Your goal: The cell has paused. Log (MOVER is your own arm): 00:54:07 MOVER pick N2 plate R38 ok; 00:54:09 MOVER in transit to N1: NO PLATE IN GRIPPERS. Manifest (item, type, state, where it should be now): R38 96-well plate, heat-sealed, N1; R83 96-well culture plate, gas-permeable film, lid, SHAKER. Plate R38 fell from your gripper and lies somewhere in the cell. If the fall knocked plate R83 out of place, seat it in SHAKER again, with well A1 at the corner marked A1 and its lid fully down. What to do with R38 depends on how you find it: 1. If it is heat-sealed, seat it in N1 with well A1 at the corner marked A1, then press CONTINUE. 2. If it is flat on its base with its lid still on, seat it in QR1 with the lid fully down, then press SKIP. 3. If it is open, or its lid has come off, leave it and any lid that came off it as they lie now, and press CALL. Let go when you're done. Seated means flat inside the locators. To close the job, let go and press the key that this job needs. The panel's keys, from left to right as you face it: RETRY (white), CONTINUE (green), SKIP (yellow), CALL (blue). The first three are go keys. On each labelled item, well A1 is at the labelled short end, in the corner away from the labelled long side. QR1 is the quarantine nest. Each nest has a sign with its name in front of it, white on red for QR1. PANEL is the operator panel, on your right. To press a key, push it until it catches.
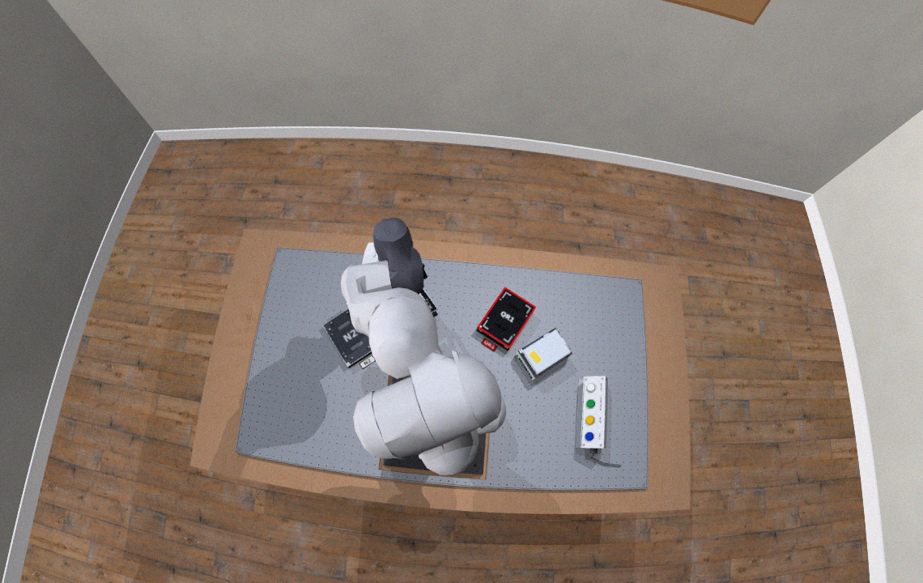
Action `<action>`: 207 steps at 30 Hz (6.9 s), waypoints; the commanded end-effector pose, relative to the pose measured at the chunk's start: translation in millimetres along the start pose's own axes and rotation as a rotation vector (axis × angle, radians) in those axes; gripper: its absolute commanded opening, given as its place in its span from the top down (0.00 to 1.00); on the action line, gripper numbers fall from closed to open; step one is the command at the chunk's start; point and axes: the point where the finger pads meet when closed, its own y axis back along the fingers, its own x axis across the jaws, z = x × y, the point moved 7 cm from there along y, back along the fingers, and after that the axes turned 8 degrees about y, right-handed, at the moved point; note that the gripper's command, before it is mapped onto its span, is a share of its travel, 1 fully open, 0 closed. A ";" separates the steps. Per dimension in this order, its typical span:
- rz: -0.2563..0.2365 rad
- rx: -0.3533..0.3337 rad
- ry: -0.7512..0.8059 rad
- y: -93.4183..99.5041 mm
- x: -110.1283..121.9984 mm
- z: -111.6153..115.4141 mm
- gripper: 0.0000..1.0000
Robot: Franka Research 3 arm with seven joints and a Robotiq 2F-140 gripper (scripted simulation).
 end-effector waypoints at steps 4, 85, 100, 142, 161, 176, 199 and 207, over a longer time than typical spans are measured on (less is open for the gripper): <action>0.001 -0.001 0.005 -0.8 -0.1 0.2 0.90; 0.001 -0.001 0.005 -16.4 -0.1 0.2 0.90; 0.001 -0.001 0.005 -18.5 -0.1 0.2 0.90; 0.001 -0.001 0.005 -19.0 -0.1 0.2 0.90; 0.001 -0.001 0.005 -19.0 -0.1 0.2 0.30; 0.001 -0.001 0.005 -19.0 -0.1 0.2 0.30; 0.001 -0.001 0.005 -19.0 -0.1 0.2 0.30; 0.001 -0.001 0.005 -19.0 -0.1 0.2 0.30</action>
